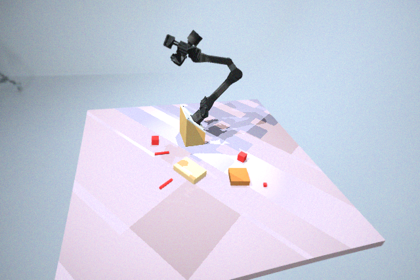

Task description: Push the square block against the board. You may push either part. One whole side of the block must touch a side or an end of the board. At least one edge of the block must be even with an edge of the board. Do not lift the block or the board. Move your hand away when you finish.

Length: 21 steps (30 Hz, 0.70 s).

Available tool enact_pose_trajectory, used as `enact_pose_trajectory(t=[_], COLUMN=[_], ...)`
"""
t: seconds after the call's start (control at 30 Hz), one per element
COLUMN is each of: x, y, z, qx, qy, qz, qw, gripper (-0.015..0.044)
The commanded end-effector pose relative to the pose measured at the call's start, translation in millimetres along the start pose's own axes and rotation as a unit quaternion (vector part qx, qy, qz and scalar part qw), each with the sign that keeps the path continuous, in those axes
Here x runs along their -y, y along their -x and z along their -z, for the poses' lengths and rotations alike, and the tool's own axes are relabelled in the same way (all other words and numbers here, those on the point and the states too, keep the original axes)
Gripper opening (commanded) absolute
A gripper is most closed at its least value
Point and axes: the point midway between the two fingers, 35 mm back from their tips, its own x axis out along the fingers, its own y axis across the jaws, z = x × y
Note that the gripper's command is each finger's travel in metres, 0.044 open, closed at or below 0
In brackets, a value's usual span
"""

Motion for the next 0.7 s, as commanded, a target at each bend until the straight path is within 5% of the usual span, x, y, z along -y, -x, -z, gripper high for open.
enact_pose_trajectory(t=[0.0, 0.47, 0.67], x=[0, -15, -18], y=[0, -34, -57], z=[0, -32, -58], qx=[0.000, 0.028, 0.056], qy=[0.000, -0.173, -0.264], qz=[0.000, -0.013, -0.024], qw=[1.000, 0.984, 0.963], gripper=[0.0374, 0.0006, 0.0000])
